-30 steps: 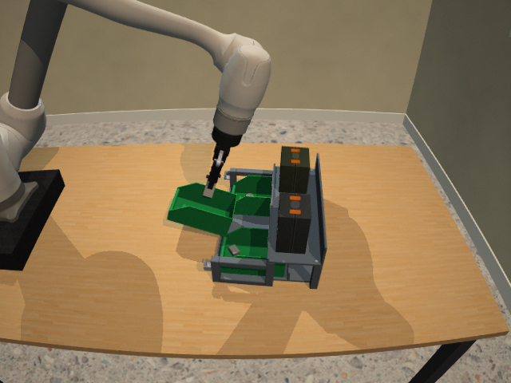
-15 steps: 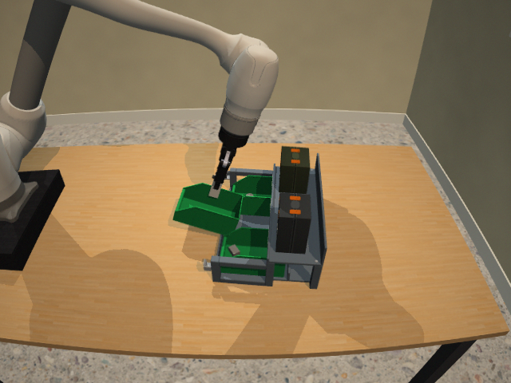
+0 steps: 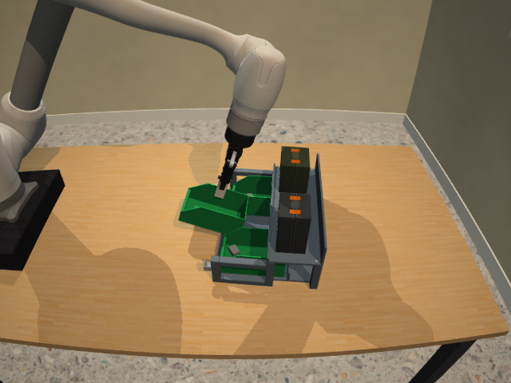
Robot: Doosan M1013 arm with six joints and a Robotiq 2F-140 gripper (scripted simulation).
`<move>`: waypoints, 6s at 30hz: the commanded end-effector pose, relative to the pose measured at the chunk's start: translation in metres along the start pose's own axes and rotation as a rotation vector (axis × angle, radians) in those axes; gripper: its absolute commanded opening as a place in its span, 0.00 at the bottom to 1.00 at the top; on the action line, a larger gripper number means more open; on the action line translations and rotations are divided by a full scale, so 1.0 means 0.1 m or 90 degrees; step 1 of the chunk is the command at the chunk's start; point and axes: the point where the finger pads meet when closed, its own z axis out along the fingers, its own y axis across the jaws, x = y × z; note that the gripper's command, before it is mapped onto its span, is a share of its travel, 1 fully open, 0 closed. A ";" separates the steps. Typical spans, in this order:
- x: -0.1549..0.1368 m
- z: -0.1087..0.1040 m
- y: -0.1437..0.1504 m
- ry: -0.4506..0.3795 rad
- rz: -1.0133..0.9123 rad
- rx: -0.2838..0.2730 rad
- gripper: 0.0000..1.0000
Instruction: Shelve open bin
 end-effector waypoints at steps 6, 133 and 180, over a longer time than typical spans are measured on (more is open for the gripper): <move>-0.08 -0.03 -0.01 0.001 -0.001 -0.002 0.00; -0.25 -0.02 -0.01 0.001 -0.001 -0.003 0.00; -0.29 0.10 -0.01 0.001 -0.001 -0.003 0.00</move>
